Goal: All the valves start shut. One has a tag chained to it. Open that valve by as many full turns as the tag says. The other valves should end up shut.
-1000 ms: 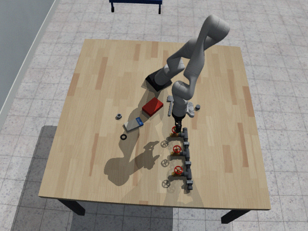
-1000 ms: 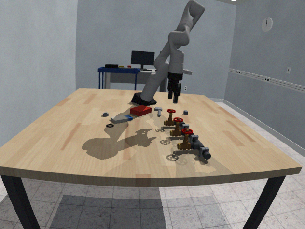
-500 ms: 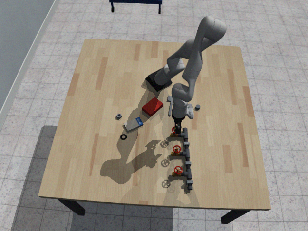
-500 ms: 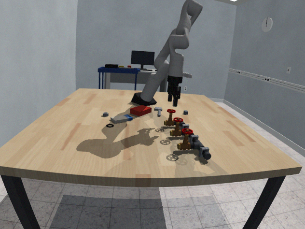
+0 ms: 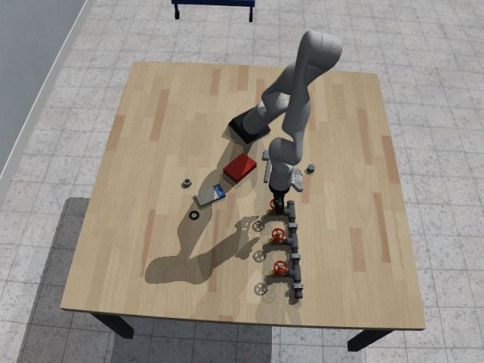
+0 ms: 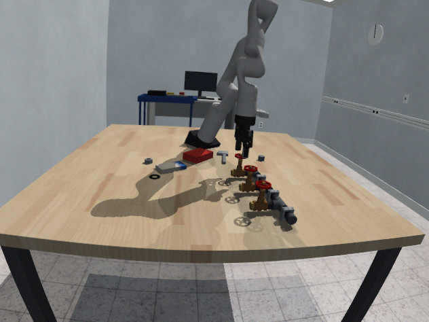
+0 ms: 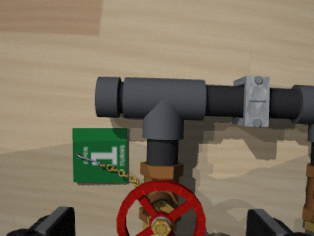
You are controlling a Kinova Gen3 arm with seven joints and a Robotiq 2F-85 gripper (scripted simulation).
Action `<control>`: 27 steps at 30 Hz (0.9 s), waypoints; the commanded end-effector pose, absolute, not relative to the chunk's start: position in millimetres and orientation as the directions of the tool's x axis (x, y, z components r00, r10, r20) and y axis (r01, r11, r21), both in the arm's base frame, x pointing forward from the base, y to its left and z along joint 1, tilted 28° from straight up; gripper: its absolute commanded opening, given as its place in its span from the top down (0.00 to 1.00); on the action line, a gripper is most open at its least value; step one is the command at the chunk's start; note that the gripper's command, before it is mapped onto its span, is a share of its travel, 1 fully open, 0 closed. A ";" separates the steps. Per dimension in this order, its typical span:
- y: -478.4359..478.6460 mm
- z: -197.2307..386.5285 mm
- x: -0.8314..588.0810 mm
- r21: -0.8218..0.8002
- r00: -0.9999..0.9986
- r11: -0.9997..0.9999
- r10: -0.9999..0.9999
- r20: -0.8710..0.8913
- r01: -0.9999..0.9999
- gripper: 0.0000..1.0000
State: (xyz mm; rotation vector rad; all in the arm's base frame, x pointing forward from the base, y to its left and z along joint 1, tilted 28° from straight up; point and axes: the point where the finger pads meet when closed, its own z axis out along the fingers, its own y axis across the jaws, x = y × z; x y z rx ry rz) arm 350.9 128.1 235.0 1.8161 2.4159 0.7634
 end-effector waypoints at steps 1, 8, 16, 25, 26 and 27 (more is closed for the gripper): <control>130.1 229.3 353.4 0.392 -0.320 0.201 0.910 0.265 0.898 0.00; 132.5 223.6 355.4 0.392 -0.320 0.201 0.910 0.265 0.898 0.00; 132.8 223.0 355.6 0.392 -0.320 0.201 0.910 0.265 0.898 0.48; 132.8 223.0 355.6 0.392 -0.320 0.201 0.910 0.265 0.898 0.48; 132.8 223.0 355.6 0.392 -0.320 0.201 0.910 0.265 0.898 0.48; 132.8 223.0 355.6 0.392 -0.320 0.201 0.910 0.265 0.898 0.48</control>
